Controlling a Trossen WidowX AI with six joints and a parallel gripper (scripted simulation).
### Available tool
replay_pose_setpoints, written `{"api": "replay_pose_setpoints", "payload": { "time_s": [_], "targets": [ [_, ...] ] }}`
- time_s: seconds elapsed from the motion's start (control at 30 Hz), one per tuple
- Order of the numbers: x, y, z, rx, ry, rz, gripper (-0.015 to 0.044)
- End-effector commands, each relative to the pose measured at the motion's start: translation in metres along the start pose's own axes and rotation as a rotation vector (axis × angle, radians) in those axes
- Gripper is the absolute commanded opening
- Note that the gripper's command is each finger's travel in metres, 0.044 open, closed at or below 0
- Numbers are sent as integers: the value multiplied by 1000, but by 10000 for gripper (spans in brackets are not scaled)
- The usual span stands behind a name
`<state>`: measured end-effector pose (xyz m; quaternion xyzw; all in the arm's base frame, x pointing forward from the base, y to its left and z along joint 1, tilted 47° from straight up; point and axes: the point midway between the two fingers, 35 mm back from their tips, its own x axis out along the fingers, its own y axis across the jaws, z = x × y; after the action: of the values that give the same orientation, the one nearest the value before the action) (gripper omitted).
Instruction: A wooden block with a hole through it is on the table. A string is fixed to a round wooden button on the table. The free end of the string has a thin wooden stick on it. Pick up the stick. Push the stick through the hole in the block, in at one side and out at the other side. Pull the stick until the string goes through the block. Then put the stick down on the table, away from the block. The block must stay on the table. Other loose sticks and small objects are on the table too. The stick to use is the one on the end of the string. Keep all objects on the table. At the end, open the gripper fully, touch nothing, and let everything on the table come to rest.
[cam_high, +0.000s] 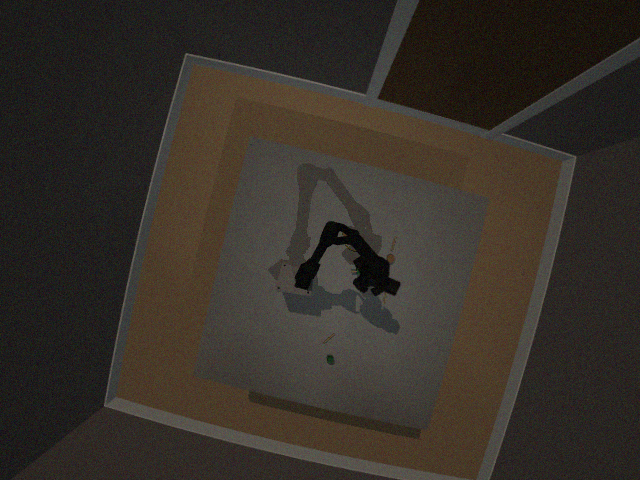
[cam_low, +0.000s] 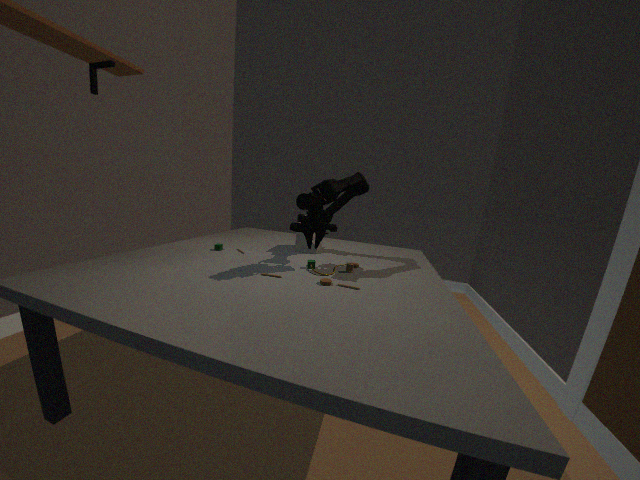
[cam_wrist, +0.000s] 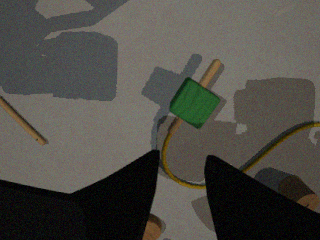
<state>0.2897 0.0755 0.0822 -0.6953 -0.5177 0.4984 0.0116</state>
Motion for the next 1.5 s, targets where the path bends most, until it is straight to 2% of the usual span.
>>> {"api": "replay_pose_setpoints", "payload": {
  "time_s": [0.0, 0.17, 1.23, 1.47],
  "targets": [
    [-2, -4, 11, -621, -7, 2, 123],
    [-2, -8, 19, -1060, -9, -4, 123],
    [-1, -21, 44, -2666, 3, -31, 123],
    [-1, -21, 44, -2682, 3, -31, 123]
  ]
}}
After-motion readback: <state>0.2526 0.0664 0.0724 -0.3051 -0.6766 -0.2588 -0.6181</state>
